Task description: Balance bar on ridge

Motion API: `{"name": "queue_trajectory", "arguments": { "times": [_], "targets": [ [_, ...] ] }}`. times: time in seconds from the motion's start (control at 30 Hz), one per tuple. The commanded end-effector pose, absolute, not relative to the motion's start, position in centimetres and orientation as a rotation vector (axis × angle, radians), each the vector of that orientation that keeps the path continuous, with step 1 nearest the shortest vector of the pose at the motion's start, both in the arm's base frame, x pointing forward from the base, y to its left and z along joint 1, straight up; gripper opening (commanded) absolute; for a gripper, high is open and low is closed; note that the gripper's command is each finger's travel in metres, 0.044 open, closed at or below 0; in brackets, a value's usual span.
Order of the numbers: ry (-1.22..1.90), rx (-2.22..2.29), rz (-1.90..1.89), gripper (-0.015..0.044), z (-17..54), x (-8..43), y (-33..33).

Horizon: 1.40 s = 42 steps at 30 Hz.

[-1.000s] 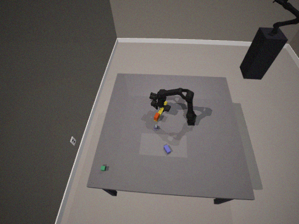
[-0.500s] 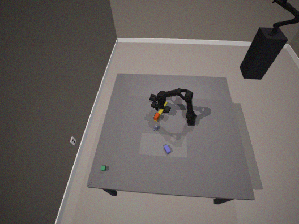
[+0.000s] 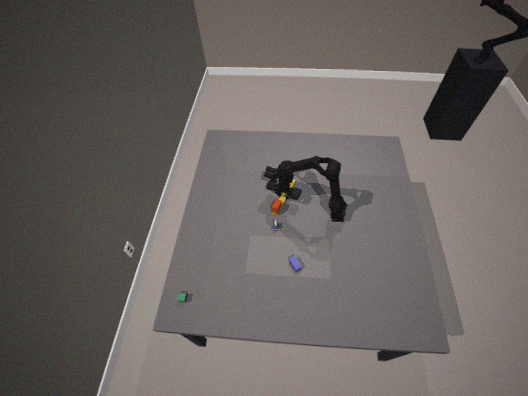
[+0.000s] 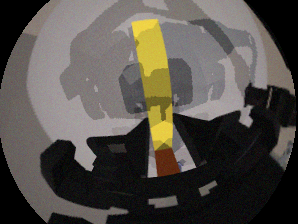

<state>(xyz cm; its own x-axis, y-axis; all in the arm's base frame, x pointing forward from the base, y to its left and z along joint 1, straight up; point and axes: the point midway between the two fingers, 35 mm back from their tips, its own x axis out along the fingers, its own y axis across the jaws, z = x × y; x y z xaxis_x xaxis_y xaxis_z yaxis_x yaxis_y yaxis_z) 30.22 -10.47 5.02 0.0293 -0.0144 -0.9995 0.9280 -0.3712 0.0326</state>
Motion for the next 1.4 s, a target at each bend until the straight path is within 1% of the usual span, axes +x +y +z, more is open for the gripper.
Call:
{"name": "queue_trajectory", "arguments": {
  "times": [0.0, 0.17, 0.3, 1.37],
  "targets": [
    [0.974, 1.492, -1.462, 0.0138, 5.0, 30.2, -10.5],
    [0.974, 1.492, -1.462, 0.0104, 5.0, 30.2, -10.5],
    [0.973, 1.492, -1.462, 0.0, 5.6, 30.3, -10.5],
    [0.973, 1.498, -1.462, 0.0, 13.9, 30.1, -10.4]
  ]
}}
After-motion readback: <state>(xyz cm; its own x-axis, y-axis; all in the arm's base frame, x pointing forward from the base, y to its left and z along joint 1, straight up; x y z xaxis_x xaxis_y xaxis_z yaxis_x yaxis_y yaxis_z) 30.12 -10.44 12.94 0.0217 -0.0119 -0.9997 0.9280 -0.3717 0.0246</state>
